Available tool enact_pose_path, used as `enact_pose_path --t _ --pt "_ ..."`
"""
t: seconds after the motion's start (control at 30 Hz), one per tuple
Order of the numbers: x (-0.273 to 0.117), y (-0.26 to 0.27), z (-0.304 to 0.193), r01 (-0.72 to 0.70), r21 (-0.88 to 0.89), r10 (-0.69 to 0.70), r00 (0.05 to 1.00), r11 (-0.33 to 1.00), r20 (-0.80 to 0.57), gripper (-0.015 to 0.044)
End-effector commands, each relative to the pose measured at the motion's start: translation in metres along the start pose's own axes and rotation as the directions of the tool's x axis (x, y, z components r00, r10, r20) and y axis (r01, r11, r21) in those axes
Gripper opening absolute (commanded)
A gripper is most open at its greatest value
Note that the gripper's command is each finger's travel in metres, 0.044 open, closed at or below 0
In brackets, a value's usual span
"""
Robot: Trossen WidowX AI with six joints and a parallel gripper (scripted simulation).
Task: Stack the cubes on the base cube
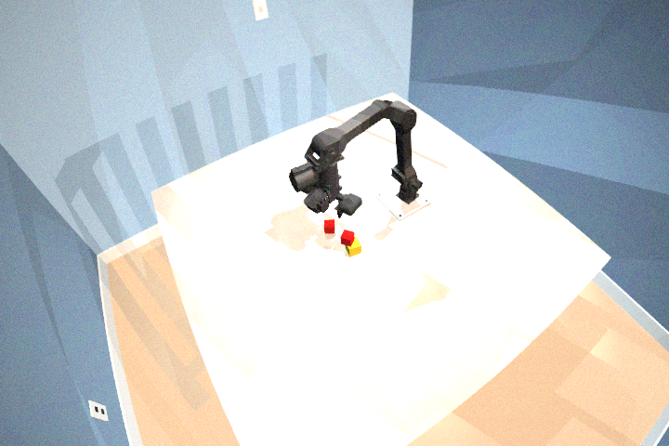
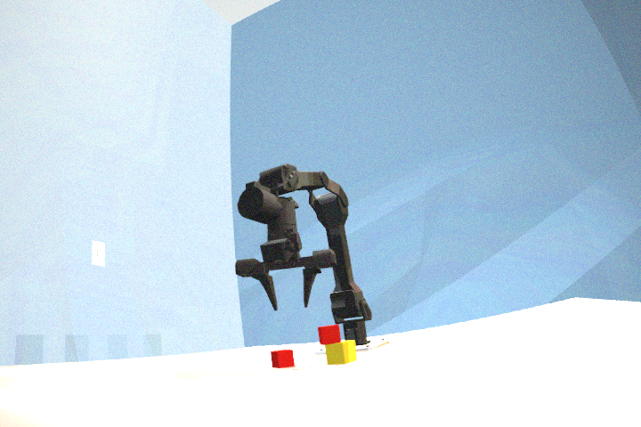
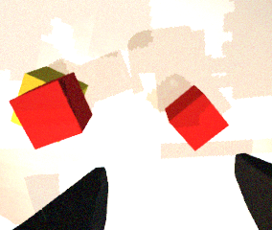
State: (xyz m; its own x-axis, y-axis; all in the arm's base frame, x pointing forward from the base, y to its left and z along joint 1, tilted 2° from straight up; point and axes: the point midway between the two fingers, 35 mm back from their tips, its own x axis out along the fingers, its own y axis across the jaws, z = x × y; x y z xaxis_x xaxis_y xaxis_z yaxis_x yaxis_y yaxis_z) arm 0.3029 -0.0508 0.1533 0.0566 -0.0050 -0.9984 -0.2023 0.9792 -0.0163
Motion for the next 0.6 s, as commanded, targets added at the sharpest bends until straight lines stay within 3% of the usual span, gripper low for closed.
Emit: enact_pose_path --t 0.0,0.3,0.57 --pt "-0.005 -0.009 -0.003 0.000 -0.181 0.000 1.000 0.983 0.002 0.0265" --pt "-0.013 -0.029 -0.012 0.003 -0.558 -0.003 1.000 0.830 0.001 0.0265" --pt "-0.012 -0.030 -0.013 0.003 -0.583 -0.003 1.000 0.813 0.001 0.0265"
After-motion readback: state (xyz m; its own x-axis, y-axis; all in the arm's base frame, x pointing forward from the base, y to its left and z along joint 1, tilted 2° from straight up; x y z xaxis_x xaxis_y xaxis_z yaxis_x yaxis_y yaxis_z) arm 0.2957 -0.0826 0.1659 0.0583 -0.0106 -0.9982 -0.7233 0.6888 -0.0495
